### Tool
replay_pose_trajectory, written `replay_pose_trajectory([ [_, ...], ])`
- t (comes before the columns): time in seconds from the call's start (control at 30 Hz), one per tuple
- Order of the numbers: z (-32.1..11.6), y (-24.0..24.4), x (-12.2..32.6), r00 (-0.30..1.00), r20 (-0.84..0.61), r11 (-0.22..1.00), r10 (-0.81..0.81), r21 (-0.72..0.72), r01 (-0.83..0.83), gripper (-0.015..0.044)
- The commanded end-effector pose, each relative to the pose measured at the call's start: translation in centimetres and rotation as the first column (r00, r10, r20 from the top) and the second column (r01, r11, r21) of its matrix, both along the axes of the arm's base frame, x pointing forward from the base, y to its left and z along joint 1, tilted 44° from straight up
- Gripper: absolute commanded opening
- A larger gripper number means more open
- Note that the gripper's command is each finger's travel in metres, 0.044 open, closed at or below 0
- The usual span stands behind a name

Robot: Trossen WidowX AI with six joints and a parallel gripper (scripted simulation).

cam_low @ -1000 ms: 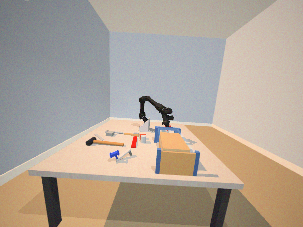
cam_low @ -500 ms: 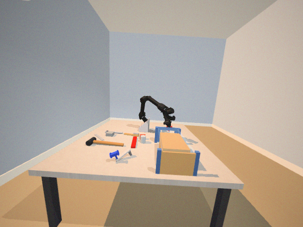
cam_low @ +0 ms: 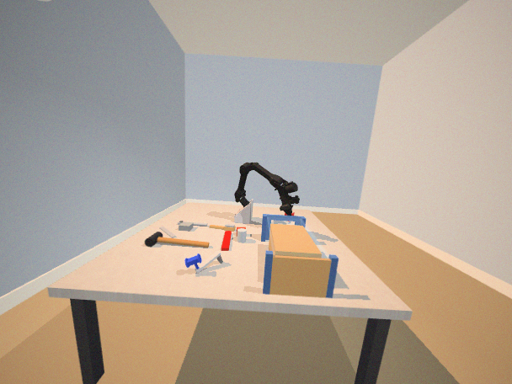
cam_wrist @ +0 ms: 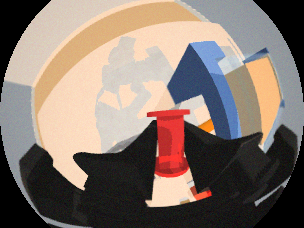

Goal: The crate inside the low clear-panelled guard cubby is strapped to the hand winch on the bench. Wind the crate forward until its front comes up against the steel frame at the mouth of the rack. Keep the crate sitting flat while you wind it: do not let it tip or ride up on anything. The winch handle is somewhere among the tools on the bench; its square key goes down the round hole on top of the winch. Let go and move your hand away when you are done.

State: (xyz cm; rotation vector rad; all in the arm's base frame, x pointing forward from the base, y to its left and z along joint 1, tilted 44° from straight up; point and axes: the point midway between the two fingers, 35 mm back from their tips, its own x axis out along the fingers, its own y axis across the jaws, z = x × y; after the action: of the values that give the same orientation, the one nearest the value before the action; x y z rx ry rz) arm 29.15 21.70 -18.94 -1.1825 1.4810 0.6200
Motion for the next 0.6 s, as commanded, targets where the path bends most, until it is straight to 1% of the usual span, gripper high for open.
replay_pose_trajectory([
  [0.0,-1.0,1.3,-1.1,1.000,-0.019,1.000,0.004,0.023,-0.004,0.0000],
  [0.57,-2.0,2.9,-3.0,1.000,-0.020,1.000,0.004,0.026,-0.004,0.0000],
])
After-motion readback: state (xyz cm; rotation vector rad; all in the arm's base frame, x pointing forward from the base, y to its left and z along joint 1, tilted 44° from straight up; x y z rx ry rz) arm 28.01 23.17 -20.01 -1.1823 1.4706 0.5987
